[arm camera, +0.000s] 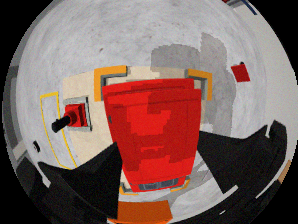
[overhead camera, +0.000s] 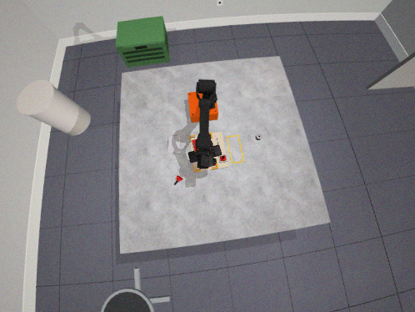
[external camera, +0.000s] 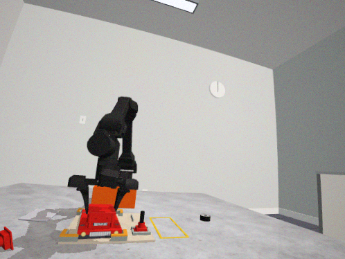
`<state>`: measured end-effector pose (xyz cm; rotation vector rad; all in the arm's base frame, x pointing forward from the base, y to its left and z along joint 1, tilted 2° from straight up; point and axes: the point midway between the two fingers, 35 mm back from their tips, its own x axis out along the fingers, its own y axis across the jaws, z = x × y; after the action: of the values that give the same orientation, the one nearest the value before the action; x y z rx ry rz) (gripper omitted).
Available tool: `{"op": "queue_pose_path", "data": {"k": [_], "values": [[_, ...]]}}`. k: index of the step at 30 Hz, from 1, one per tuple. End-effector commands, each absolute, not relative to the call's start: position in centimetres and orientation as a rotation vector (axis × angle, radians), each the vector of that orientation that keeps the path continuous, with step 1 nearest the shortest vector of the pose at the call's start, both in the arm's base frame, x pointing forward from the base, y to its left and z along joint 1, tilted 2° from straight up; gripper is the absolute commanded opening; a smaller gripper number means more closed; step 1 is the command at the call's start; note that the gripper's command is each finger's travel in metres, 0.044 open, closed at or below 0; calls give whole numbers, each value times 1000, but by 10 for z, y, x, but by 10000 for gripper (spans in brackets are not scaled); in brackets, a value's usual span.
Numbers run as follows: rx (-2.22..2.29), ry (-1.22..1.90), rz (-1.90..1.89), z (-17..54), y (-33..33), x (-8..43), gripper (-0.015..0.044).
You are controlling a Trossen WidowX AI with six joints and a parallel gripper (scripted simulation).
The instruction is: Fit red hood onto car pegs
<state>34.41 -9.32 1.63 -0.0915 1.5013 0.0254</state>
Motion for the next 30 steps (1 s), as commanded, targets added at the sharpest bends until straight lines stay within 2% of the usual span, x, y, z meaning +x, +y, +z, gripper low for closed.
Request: {"op": "queue_pose_path", "data": {"k": [1, 30], "values": [[-94, 1503, 27, 18, -93, 344, 0], [-97, 1499, 26, 19, -93, 343, 0]]}}
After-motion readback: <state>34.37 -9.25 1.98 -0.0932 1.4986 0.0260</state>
